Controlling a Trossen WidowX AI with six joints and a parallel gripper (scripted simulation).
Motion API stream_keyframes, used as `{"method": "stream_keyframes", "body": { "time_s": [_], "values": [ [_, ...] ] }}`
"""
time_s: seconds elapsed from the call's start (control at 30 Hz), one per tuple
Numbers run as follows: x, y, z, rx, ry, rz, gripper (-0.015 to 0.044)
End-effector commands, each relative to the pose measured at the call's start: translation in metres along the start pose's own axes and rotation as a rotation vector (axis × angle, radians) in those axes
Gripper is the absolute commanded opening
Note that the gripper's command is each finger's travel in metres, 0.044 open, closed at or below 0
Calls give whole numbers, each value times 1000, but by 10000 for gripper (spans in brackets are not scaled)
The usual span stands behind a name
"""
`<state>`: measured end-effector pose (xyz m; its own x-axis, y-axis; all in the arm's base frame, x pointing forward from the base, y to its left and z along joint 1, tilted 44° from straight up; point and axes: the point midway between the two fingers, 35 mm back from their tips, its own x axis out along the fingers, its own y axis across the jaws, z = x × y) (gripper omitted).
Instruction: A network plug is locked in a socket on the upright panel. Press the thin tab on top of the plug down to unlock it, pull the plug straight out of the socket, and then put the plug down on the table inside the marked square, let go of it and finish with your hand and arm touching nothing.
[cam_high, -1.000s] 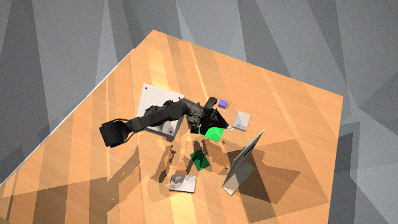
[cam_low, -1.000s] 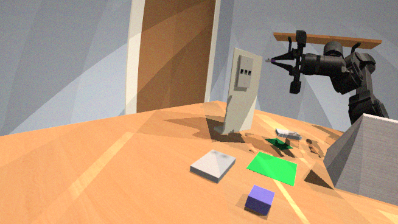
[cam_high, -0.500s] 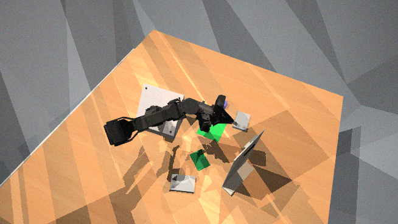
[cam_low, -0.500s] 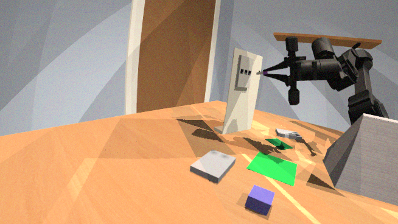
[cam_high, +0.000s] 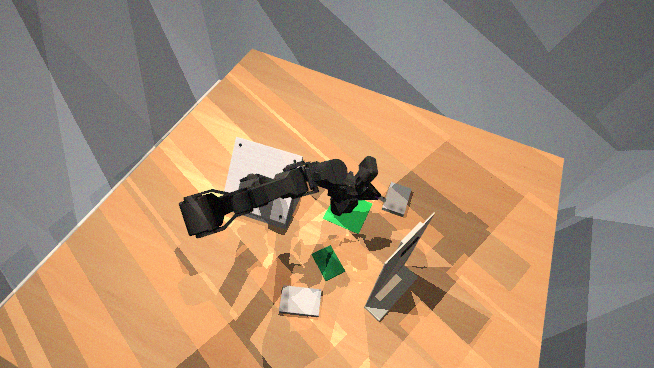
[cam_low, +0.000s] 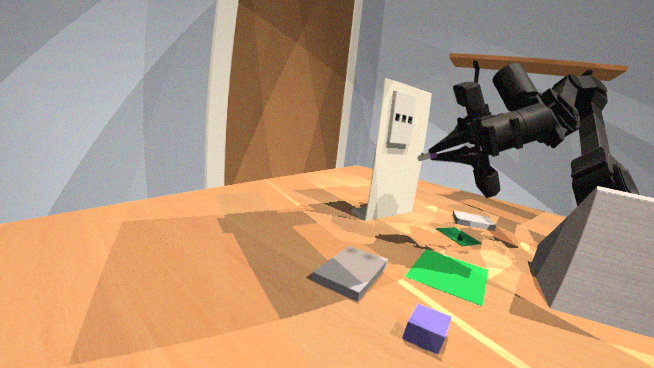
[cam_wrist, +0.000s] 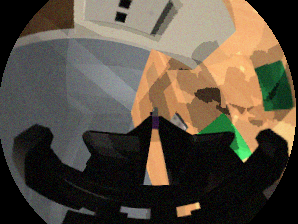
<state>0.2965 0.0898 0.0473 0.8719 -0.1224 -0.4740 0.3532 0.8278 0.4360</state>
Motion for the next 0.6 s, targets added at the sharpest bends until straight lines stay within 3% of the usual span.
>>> {"method": "stream_keyframes", "body": {
  "time_s": [0.0,0.57],
  "values": [
    [4,-13,-13,-20,67,-69,0],
    [0,-70,-54,-98,310,-355,0]
  ]
}}
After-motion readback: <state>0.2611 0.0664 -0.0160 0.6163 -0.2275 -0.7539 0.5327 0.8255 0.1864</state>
